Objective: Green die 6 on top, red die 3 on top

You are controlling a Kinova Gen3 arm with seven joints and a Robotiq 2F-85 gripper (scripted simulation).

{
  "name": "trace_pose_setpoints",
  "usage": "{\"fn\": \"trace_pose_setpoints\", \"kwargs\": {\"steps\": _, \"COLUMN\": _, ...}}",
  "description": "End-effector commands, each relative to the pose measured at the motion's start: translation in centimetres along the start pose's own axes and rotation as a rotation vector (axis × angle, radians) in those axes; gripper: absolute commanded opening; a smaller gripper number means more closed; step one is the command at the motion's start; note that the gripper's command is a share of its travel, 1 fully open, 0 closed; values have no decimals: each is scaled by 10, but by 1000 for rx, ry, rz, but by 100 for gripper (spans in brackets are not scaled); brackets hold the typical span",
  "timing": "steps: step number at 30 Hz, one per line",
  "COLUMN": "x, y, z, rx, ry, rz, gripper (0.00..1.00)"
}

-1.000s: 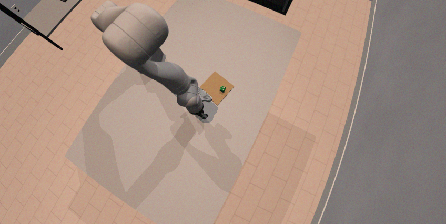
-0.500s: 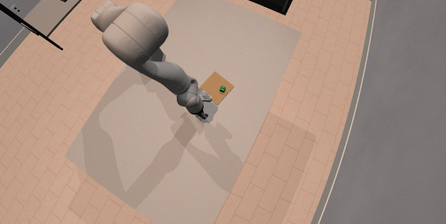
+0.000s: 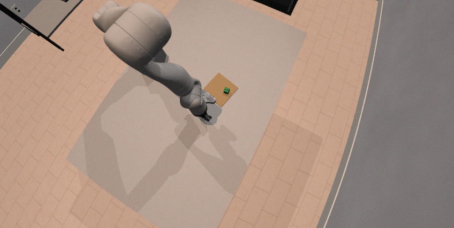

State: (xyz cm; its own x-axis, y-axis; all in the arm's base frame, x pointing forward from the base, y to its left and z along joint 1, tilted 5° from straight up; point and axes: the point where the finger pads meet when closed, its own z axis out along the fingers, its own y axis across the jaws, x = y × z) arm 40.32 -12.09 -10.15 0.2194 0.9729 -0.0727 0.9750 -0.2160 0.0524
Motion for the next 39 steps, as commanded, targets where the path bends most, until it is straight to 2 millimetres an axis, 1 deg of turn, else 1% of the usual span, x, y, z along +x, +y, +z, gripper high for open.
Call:
{"fn": "trace_pose_setpoints", "kwargs": {"steps": 1, "x": 0, "y": 1, "z": 0, "rx": -1, "ry": 0, "rz": 0, "gripper": 21}}
{"fn": "trace_pose_setpoints", "kwargs": {"steps": 31, "x": 0, "y": 1, "z": -1, "rx": -1, "ry": 0, "rz": 0, "gripper": 21}}
{"fn": "trace_pose_setpoints", "kwargs": {"steps": 35, "x": 0, "y": 1, "z": -7, "rx": -1, "ry": 0, "rz": 0, "gripper": 21}}
{"fn": "trace_pose_setpoints", "kwargs": {"steps": 39, "x": 0, "y": 0, "z": -25, "rx": -1, "ry": 0, "rz": 0, "gripper": 21}}
